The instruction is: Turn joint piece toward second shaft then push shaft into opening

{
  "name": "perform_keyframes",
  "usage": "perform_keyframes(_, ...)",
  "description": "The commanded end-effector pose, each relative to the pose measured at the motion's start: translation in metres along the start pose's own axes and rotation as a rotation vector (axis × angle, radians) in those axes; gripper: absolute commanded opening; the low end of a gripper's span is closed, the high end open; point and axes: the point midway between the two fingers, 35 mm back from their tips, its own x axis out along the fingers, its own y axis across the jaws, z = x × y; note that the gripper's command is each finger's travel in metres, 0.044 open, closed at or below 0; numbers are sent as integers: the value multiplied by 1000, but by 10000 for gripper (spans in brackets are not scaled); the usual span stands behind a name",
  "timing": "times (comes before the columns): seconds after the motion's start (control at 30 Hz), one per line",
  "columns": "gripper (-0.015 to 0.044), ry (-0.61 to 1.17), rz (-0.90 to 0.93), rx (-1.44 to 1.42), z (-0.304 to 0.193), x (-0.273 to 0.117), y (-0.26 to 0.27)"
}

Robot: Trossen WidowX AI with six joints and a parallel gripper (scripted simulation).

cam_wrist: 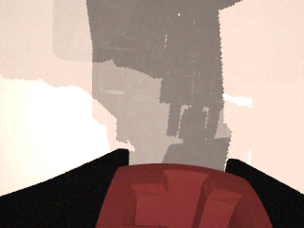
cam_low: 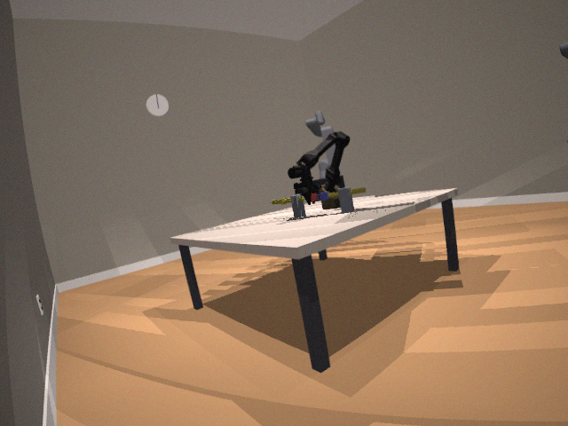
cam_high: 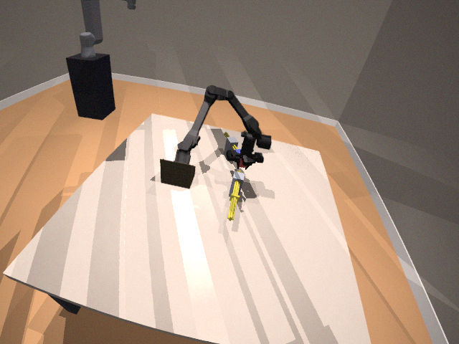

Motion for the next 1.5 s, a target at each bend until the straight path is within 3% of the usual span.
perform_keyframes(0.0, 0, 28, 3, 65, 0, 1, -3)
perform_keyframes(0.37, 0, 101, 16, 251, -1, 5, -12)
perform_keyframes(1.0, 0, 100, 17, 252, -1, 5, -12)
perform_keyframes(1.17, 131, 100, 17, 252, -1, 5, -12)
perform_keyframes(1.27, 147, 100, 17, 252, -1, 5, -12)
perform_keyframes(1.47, 304, 100, 17, 252, -1, 5, -12)
